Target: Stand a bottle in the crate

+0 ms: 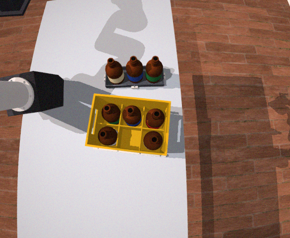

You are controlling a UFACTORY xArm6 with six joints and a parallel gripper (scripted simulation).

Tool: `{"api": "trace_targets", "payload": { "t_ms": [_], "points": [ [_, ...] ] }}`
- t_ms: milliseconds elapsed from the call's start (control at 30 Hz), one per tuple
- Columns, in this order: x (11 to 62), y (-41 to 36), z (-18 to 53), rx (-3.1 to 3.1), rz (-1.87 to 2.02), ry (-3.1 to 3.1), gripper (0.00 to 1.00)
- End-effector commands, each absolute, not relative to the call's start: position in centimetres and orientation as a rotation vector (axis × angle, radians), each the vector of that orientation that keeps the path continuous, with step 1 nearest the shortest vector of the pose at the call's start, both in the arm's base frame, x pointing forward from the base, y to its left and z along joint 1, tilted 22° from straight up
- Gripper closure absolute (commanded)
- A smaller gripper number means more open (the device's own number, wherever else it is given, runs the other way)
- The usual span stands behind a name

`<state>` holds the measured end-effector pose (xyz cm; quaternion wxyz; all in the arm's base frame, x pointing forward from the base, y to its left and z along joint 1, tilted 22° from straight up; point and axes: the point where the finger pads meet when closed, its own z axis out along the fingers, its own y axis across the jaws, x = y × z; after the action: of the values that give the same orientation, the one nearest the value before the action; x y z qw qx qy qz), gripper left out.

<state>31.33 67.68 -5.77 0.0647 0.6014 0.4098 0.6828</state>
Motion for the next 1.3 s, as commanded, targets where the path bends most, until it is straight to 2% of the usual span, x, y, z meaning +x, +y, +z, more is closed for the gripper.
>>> {"api": "trace_targets", "payload": {
  "t_ms": [0, 633, 967, 1100, 1167, 1267],
  "points": [
    [31.3, 67.9, -5.4, 1.816, 2.067, 1.233, 0.0],
    [31.9, 67.5, -5.3, 1.832, 2.059, 1.214, 0.0],
    [43.4, 57.8, -2.1, 2.158, 1.861, 0.741, 0.0],
    [45.1, 55.8, -1.6, 2.206, 1.824, 0.646, 0.0],
    [48.1, 51.6, -0.5, 2.288, 1.752, 0.455, 0.0],
    [49.8, 48.8, 0.2, 2.333, 1.706, 0.329, 0.0]
  ]
}}
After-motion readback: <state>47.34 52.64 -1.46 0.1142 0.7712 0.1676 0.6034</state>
